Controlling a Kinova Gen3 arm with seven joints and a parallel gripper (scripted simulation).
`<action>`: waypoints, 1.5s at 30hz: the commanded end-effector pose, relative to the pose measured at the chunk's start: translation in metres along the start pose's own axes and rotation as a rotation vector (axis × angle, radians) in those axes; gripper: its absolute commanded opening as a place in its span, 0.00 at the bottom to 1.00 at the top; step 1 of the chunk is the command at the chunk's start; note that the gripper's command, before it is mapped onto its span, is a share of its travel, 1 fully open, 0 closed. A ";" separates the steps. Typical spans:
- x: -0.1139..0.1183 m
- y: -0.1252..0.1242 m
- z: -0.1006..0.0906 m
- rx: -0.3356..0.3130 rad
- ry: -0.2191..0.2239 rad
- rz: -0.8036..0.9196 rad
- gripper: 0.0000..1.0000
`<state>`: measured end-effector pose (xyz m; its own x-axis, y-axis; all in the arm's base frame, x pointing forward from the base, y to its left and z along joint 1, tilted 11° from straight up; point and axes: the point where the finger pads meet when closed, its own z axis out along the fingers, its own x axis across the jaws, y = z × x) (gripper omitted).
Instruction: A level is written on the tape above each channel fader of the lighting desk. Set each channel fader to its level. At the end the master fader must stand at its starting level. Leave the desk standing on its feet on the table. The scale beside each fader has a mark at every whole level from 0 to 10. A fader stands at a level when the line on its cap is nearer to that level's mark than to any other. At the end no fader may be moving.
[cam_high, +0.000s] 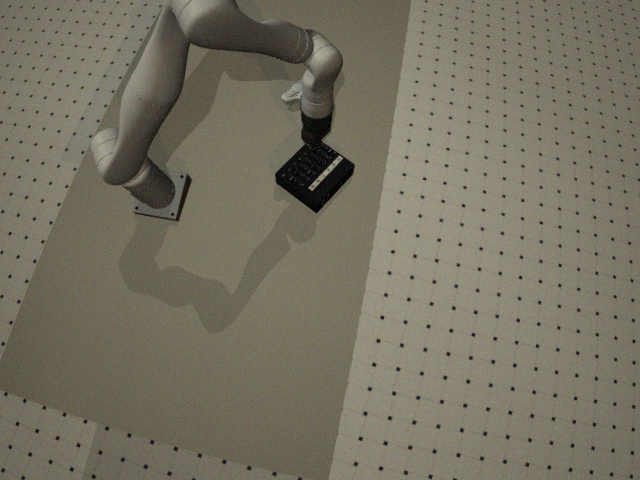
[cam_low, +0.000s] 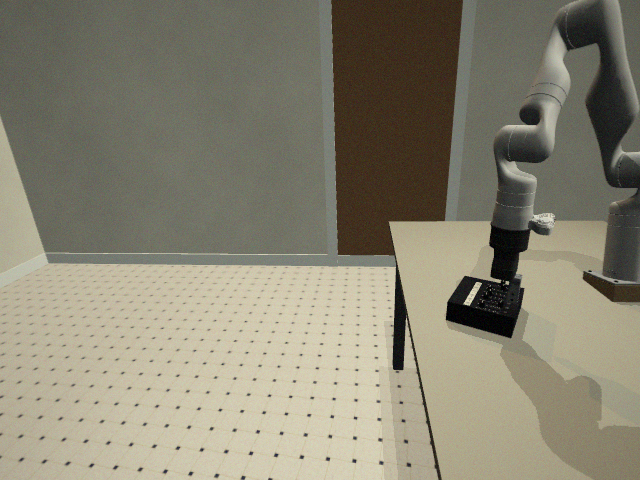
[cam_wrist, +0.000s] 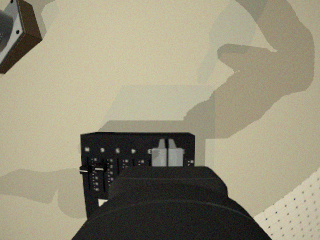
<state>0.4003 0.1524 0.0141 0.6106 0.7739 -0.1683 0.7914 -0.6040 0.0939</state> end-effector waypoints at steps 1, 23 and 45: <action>0.001 0.000 -0.001 -0.001 0.002 0.000 0.00; 0.001 0.000 -0.001 -0.001 0.002 0.000 0.00; 0.001 0.000 0.009 -0.001 0.002 0.000 0.00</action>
<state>0.4010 0.1513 0.0068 0.6108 0.7743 -0.1653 0.7913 -0.6039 0.0952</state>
